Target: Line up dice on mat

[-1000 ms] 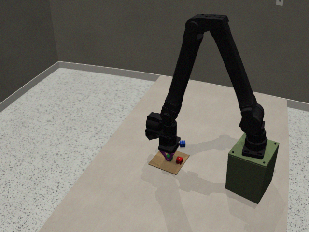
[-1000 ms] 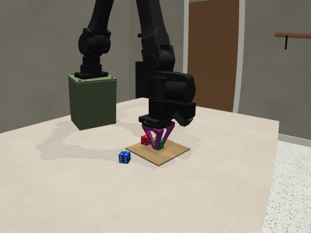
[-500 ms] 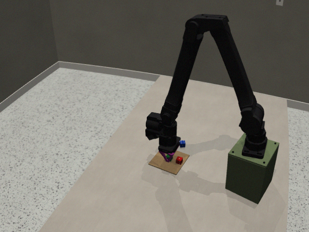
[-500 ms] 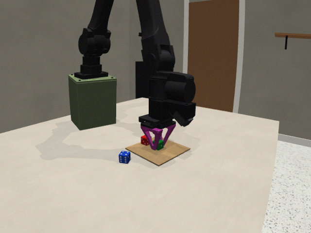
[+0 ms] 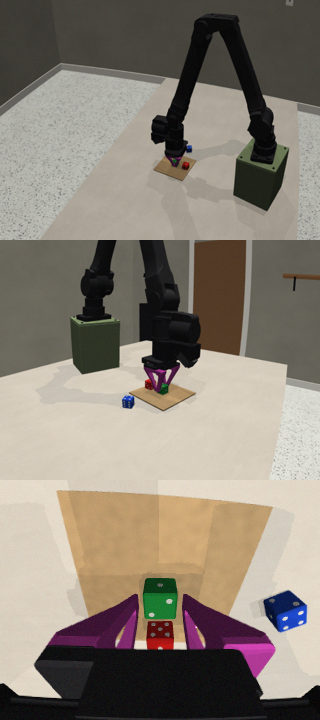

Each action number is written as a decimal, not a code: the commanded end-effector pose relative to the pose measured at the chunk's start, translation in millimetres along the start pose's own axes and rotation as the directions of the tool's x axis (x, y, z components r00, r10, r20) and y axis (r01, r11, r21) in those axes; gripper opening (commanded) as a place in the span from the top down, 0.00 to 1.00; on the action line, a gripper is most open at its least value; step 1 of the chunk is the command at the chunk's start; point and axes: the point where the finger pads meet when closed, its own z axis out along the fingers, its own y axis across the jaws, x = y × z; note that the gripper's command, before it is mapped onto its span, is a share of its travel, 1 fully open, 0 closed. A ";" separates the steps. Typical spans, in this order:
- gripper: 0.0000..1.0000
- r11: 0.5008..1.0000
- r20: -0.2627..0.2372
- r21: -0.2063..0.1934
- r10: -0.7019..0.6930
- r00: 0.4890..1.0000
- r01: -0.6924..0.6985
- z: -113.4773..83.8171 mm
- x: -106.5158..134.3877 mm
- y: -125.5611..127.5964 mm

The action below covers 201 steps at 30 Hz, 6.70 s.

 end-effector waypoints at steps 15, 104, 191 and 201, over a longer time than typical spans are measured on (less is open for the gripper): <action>0.61 1.000 0.052 -0.005 -0.001 0.999 0.001 -87.7 -18.4 3.5; 0.61 0.496 0.028 -0.034 0.868 0.496 -0.867 -75.7 0.4 -120.8; 0.61 0.503 0.026 -0.033 0.864 0.502 -0.864 -21.6 -1.1 -116.9; 0.61 0.503 0.026 -0.033 0.864 0.502 -0.864 -21.6 -1.1 -116.9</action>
